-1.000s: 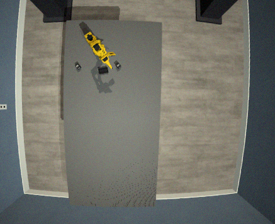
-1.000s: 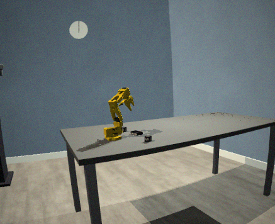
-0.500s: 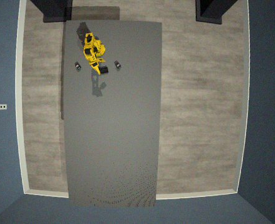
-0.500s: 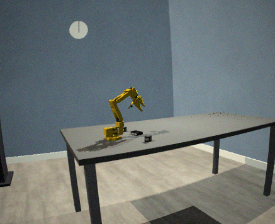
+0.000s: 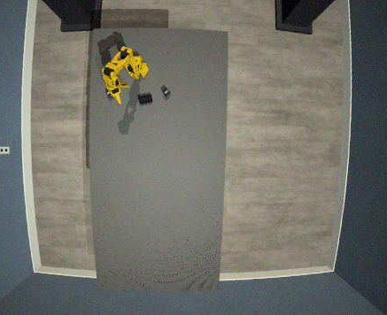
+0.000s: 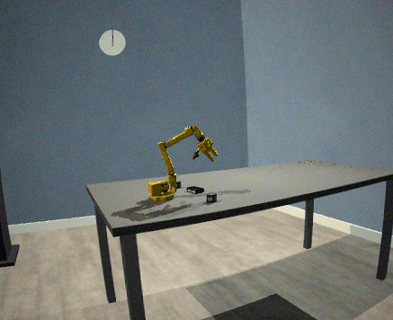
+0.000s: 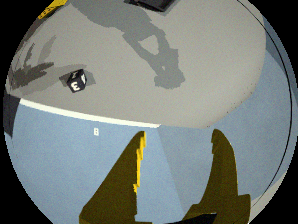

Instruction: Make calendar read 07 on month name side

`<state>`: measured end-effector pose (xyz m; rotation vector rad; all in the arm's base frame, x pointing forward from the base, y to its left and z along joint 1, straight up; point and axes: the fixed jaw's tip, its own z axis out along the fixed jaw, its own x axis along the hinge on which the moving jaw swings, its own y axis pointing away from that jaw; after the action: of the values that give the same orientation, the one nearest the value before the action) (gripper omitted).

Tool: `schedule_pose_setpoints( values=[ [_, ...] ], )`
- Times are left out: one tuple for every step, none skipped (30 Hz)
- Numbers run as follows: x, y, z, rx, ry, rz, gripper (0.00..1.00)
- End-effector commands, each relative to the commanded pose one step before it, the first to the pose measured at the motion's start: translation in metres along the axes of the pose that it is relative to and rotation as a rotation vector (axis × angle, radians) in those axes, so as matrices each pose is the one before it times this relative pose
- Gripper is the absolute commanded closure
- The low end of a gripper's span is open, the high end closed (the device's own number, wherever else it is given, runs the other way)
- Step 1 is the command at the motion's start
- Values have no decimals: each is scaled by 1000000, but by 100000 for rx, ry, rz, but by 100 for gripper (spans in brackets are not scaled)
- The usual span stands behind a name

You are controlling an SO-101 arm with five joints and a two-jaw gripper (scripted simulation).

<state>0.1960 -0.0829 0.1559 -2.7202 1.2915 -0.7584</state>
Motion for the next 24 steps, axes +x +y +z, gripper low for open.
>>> schedule_pose_setpoints(
  values=[
    [25437, 23999, -5861, -4156, 8357, -2044, 65],
    [3011, 7051, 78, -1674, 618, -372, 65],
    [2700, 6936, 71, -1641, 546, -364, 65],
    [0, 0, 0, 0, 0, 0, 65],
    [0, 0, 0, 0, 0, 0, 65],
    [2403, 6800, 77, -1603, 477, -351, 65],
    [2121, 6641, 74, -1558, 416, -339, 65],
    [1856, 6453, 73, -1510, 356, -326, 65],
    [1606, 6235, 72, -1457, 300, -310, 65],
    [1382, 6011, 71, -1400, 247, -297, 65],
    [1166, 5762, 69, -1337, 207, -284, 65],
    [975, 5499, 73, -1274, 160, -271, 65],
    [799, 5214, 65, -1205, 126, -251, 65],
    [649, 4926, 65, -1133, 95, -241, 65],
    [512, 4626, 66, -1067, 67, -221, 65],
    [390, 4327, 57, -992, 43, -211, 65],
    [298, 4007, 63, -917, 24, -193, 65],
    [214, 3700, 55, -848, 9, -176, 65],
    [143, 3379, 51, -773, -3, -161, 65],
    [85, 3071, 48, -701, -13, -146, 65],
    [0, 0, 0, 0, 0, 0, 65],
    [0, 0, 0, 0, 0, 0, 65],
    [47, 2767, 45, -629, -20, -134, 65],
    [11, 2460, 37, -559, -23, -118, 65]
  ],
)
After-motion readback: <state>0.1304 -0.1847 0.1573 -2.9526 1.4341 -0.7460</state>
